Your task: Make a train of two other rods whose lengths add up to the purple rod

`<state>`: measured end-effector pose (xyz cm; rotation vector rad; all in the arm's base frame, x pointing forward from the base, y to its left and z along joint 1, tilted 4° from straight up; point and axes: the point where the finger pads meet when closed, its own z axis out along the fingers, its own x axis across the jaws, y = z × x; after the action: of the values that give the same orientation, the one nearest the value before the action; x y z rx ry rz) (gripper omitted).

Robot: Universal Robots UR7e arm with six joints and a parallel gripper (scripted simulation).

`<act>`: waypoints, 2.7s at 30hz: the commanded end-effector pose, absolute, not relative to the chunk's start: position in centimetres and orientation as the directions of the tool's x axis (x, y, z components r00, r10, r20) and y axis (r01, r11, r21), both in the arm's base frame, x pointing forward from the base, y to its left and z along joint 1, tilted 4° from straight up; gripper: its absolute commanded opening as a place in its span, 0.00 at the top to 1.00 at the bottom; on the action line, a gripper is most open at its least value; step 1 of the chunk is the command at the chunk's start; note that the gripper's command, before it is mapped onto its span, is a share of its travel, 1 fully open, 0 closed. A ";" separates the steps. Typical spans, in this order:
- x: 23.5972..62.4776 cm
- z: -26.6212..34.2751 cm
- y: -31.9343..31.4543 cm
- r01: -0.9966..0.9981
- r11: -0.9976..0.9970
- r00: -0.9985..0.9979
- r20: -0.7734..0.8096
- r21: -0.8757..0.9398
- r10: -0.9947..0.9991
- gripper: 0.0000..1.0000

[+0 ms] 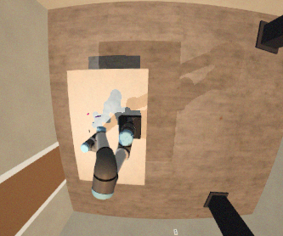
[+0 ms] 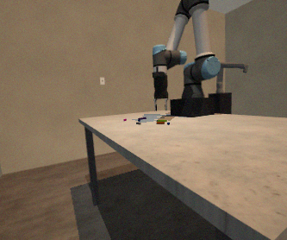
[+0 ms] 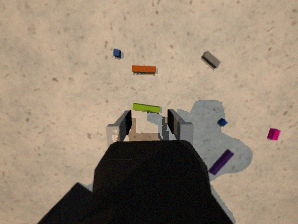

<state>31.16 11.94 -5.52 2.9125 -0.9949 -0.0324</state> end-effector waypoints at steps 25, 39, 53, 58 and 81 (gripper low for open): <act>27.7 -5.0 7.4 -0.611 -0.789 0.791 0.002 0.066 -0.612 0.00; 27.7 -5.0 7.4 -0.611 -0.789 0.791 0.002 0.066 -0.612 0.00; 27.7 -5.0 7.4 -0.611 -0.789 0.791 0.002 0.066 -0.612 0.00; 27.7 -5.0 7.4 -0.611 -0.789 0.791 0.002 0.066 -0.612 0.00; 27.7 -5.0 7.4 -0.611 -0.789 0.791 0.002 0.066 -0.612 0.00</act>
<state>27.64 7.41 -5.07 2.9127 -0.9950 -0.0317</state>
